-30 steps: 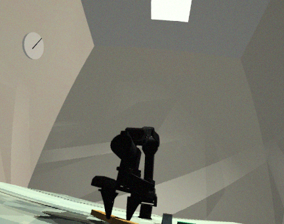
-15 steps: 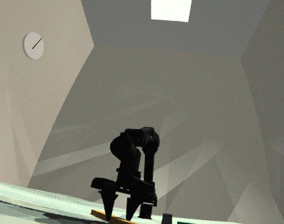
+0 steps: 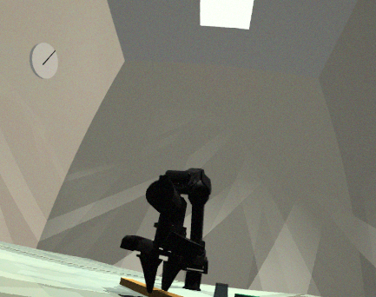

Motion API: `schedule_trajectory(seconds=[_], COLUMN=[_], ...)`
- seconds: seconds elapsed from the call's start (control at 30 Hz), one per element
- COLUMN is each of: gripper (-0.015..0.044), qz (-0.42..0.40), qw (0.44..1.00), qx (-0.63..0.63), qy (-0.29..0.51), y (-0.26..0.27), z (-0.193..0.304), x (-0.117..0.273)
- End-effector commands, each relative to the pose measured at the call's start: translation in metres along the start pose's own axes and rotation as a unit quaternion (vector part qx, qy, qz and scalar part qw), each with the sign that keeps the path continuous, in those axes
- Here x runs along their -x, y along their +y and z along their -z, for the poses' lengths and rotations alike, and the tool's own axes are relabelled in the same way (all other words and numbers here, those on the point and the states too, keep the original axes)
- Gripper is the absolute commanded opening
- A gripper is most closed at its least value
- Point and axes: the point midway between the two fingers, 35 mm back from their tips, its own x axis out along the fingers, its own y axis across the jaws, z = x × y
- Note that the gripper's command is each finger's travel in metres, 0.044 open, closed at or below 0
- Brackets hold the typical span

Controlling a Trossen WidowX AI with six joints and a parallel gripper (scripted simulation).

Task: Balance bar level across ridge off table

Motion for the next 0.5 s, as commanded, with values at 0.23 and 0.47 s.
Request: schedule_trajectory(seconds=[0.23,0.47], gripper=[0.0,0.0], qz=[-0.001,-0.001], qw=[1.0,1.0], qx=[0.0,-0.001], qy=[0.0,0.0], y=[-0.002,-0.003], z=[-0.002,-0.002], x=[0.023,0.041])
